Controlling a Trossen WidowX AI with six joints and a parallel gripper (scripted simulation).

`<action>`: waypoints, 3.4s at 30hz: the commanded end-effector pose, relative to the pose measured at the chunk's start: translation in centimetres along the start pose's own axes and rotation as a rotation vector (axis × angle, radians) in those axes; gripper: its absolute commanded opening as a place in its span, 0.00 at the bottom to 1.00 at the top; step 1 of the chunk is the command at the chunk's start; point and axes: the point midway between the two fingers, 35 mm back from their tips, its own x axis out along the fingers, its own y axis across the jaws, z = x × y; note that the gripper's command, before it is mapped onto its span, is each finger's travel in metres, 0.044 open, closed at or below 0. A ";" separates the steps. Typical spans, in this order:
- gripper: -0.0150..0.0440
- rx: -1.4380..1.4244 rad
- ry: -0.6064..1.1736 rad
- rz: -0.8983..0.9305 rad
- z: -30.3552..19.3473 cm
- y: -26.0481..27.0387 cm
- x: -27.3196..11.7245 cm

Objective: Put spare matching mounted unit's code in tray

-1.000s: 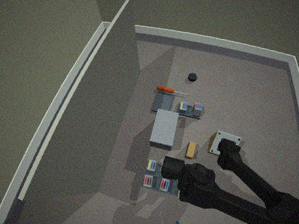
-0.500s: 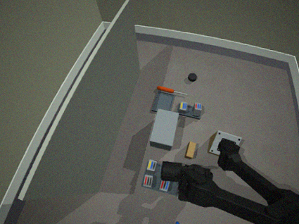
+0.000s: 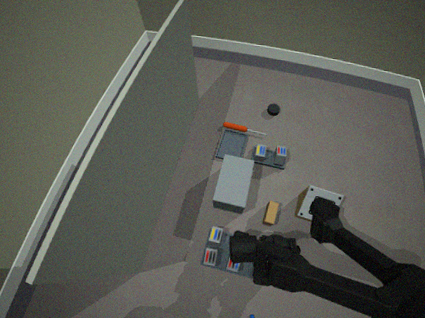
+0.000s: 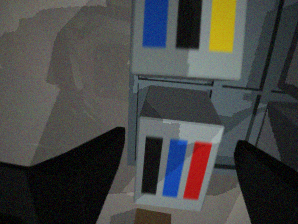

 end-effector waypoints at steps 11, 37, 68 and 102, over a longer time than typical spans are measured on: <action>0.76 0.004 -0.001 0.002 0.0 0.3 1.1; 0.25 0.001 -0.006 0.003 0.1 0.3 1.0; 0.25 0.007 0.009 0.005 -0.2 0.3 -7.4; 0.25 0.031 0.051 -0.019 -6.9 -9.1 -11.4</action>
